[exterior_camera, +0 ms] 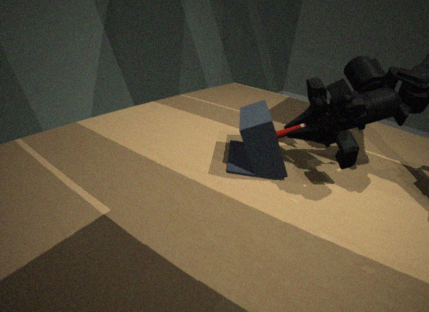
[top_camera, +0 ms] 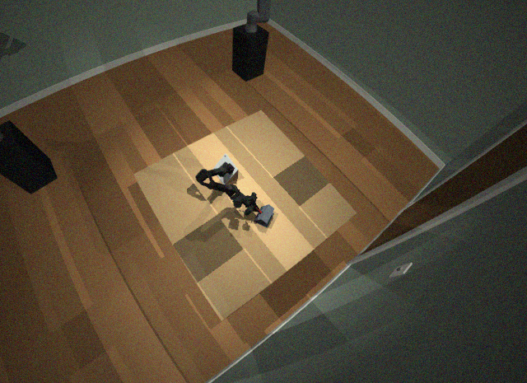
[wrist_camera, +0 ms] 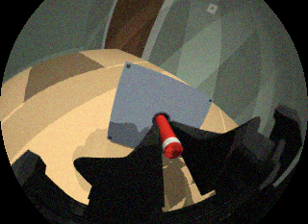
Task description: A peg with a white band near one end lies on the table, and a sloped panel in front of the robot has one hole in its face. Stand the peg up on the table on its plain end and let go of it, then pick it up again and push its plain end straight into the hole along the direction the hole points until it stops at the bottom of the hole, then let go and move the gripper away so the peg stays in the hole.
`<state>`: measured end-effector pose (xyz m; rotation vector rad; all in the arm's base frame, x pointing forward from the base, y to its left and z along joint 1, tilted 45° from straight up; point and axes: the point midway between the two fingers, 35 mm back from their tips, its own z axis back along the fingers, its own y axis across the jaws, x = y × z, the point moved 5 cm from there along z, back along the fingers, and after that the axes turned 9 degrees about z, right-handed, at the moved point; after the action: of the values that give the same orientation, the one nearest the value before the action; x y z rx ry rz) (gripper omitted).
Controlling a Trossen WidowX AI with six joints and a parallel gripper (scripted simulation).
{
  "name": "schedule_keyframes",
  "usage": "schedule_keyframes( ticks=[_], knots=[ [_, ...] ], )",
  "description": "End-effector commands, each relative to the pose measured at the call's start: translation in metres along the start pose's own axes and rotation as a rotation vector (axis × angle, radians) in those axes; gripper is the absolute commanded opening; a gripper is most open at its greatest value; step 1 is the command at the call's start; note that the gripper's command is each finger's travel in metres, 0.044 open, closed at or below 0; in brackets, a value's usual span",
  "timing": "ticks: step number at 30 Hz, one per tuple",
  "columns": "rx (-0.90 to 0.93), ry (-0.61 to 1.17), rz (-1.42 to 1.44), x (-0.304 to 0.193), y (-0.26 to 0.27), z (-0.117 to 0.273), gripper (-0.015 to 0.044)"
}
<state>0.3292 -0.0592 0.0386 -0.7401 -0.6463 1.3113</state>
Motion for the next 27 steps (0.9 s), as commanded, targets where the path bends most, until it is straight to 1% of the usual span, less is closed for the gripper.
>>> schedule_keyframes(
  ticks=[1, 16, 27],
  knots=[
    [-0.004, 0.003, -0.002, -0.0002, -0.0018, -0.0020, 0.0000],
    [0.000, 0.000, 0.000, 0.0000, -0.0010, -0.0026, 0.0000],
    [0.000, 0.000, 0.000, 0.0000, -0.0010, -0.0026, 0.0289]
  ],
)
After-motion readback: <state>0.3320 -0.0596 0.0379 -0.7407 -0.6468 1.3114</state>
